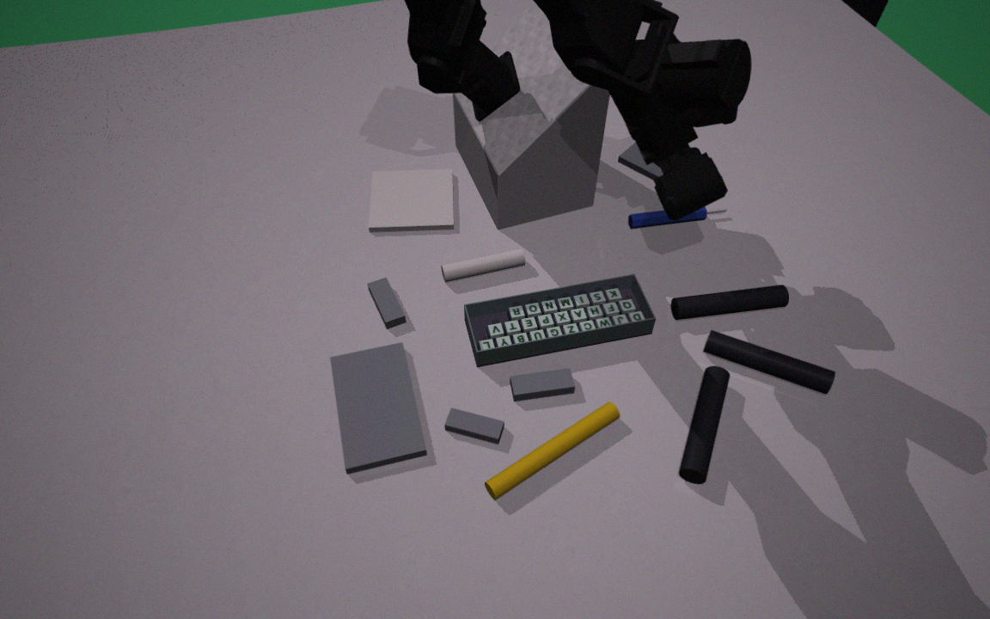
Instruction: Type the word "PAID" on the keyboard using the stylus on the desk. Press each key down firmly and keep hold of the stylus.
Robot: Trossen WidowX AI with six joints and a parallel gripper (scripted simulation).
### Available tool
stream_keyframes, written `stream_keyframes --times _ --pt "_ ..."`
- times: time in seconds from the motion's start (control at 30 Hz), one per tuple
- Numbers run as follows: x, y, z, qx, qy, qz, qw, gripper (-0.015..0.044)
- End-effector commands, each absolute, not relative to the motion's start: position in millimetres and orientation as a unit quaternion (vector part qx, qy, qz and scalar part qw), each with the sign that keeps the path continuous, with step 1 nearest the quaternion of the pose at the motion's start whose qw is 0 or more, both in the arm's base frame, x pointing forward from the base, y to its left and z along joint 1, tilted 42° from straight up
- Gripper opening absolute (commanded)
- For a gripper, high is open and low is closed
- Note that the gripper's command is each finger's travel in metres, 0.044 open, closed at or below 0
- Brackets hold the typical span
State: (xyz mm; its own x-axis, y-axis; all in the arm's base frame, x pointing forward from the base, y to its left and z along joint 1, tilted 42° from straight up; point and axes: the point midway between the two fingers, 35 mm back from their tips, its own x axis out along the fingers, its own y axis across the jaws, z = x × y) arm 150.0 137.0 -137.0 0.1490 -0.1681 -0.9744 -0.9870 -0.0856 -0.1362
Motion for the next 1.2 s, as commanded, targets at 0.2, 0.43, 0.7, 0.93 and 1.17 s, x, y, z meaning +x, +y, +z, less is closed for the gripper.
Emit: stream_keyframes --times 0.2,0.43,0.7,0.93,1.17 --pt "148.5 130.9 -142.3 -0.596 0.488 0.436 0.465 0.015" --pt "148.8 128.8 -144.9 -0.596 0.488 0.436 0.465 0.015" --pt "149.3 126.5 -147.6 -0.596 0.488 0.436 0.465 0.015" --pt "149.7 124.5 -150.0 -0.596 0.488 0.436 0.465 0.015" --pt "150.0 122.5 -152.5 -0.596 0.488 0.436 0.465 0.015"
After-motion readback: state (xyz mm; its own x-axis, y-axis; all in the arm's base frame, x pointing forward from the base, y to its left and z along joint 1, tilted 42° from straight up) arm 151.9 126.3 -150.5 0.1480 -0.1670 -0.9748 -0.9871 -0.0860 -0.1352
